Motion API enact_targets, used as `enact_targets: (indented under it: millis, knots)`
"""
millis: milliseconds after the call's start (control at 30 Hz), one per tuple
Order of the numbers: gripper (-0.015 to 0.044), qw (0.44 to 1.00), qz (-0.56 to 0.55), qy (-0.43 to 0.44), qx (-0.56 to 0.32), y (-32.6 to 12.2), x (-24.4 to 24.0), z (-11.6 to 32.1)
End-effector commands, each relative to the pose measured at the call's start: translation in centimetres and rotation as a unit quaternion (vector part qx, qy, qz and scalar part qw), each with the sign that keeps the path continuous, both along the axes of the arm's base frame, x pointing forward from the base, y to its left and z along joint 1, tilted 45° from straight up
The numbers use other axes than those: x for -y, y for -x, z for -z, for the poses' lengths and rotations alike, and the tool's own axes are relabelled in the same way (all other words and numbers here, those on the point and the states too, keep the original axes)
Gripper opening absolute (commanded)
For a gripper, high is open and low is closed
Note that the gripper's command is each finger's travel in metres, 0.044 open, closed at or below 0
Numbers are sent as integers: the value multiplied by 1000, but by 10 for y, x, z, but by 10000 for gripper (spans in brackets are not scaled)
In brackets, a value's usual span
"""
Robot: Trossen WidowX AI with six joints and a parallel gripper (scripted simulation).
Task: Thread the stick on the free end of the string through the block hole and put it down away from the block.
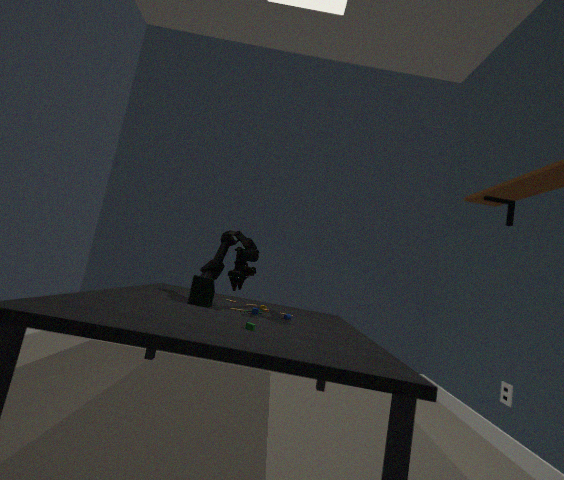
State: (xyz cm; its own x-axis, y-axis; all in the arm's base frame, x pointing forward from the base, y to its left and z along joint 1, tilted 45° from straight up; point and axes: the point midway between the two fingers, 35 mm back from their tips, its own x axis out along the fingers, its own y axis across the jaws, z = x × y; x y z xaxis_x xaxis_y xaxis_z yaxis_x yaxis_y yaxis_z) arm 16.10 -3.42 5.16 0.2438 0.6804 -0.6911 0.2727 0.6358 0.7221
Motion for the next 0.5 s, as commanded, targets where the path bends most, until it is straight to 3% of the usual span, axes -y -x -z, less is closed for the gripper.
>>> enact_targets:
  millis: [0,467]
  knots:
    - [440,1000,-2,0,0,1,1,-2]
    - [440,1000,0,0,0,0,1,-1]
